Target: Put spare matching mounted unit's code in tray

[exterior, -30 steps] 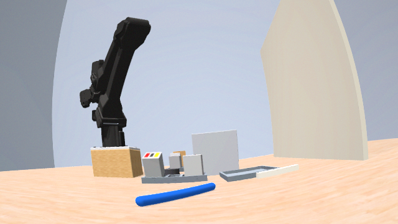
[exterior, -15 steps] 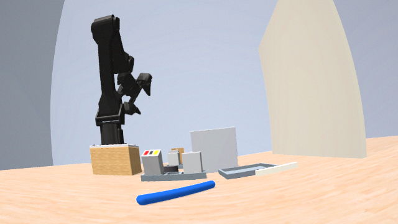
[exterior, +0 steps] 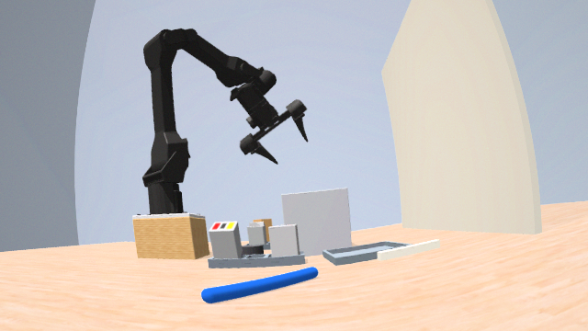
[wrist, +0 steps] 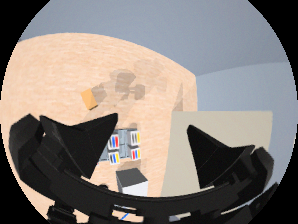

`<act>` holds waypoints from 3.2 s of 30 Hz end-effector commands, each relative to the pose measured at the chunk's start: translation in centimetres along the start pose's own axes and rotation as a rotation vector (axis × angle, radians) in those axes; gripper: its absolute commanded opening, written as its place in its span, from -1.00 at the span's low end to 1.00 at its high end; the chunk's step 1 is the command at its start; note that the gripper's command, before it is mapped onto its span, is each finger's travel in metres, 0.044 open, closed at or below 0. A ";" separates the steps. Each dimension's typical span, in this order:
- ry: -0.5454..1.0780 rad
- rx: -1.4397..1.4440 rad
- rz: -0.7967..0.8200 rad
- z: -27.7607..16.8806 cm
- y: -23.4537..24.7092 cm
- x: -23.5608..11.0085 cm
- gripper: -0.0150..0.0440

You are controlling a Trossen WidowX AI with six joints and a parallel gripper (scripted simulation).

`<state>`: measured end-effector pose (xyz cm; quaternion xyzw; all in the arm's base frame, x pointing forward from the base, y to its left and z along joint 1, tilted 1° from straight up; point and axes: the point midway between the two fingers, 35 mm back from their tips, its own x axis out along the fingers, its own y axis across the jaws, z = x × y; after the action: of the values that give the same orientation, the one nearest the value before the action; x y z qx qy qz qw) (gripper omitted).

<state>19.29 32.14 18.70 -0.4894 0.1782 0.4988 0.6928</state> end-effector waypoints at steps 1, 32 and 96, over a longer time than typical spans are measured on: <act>0.176 0.287 0.009 -5.1 -5.1 1.0 1.00; 0.799 1.511 0.027 -29.5 -14.4 -5.1 1.00; 0.828 2.949 -0.784 -46.7 0.2 -10.8 0.53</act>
<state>25.80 -13.38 5.56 -0.4781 -0.5210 0.4705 -0.5278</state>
